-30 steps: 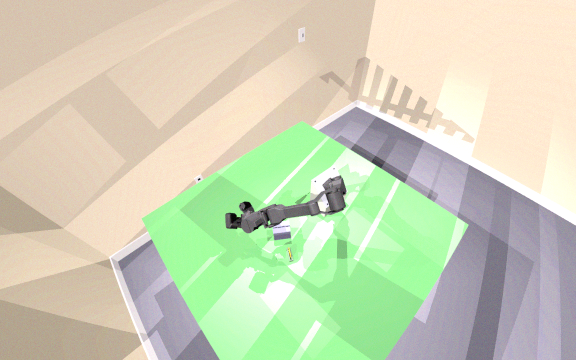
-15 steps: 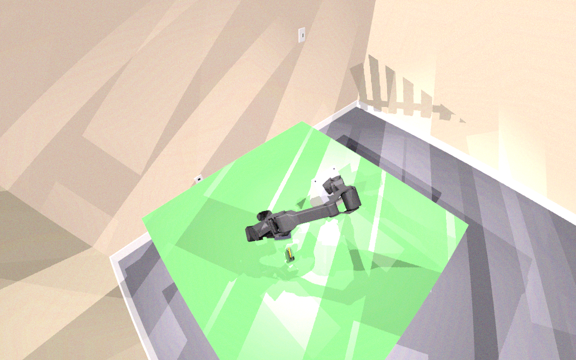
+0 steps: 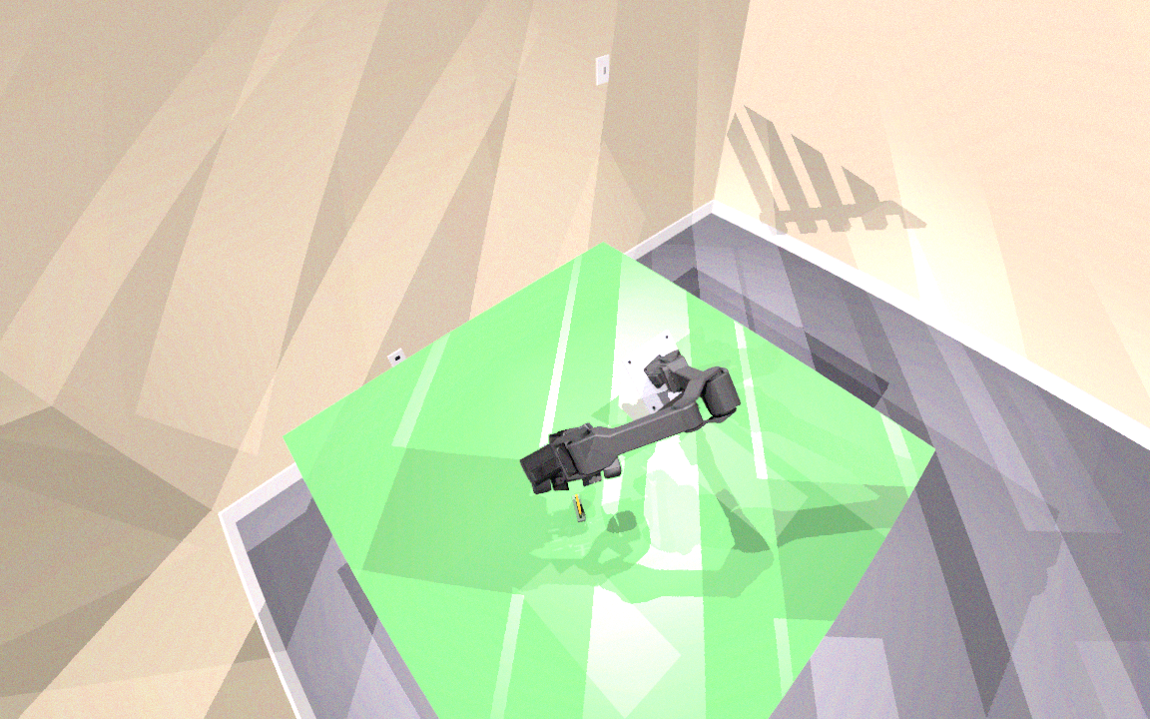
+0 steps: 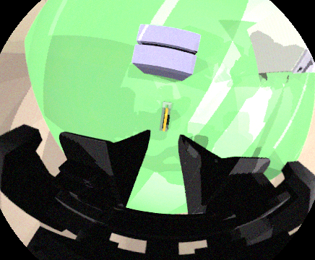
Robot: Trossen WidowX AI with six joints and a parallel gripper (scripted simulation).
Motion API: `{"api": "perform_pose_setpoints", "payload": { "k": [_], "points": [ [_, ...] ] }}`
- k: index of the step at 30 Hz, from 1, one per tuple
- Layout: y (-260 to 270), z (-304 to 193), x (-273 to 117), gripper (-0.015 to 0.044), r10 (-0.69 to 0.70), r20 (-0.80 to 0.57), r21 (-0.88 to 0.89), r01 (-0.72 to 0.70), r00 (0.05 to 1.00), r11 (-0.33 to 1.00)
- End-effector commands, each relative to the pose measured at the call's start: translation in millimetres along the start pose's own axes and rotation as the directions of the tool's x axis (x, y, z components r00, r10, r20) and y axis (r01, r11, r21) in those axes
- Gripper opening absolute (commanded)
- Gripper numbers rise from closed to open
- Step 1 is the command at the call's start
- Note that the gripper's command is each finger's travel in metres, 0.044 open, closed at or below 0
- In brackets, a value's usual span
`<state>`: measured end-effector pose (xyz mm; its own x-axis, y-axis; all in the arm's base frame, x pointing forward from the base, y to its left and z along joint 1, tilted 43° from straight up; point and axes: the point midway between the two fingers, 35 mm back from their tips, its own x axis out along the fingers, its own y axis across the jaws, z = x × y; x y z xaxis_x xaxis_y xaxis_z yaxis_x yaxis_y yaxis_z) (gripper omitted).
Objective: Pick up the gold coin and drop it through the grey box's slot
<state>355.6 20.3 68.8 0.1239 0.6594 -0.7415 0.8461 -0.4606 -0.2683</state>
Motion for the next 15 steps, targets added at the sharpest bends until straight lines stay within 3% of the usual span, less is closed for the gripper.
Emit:
{"api": "perform_pose_setpoints", "payload": {
  "k": [1, 3, 15],
  "points": [
    [-3, -5, 10, 0.0161, -0.014, -0.011, -0.002, 0.014, 1.0, 1.0],
    [-3, -5, 31, 0.0161, -0.014, -0.012, -0.002, 0.014, 1.0, 1.0],
    [-3, -6, 48, 0.0161, -0.014, -0.013, -0.002, 0.014, 1.0, 1.0]
  ]
}}
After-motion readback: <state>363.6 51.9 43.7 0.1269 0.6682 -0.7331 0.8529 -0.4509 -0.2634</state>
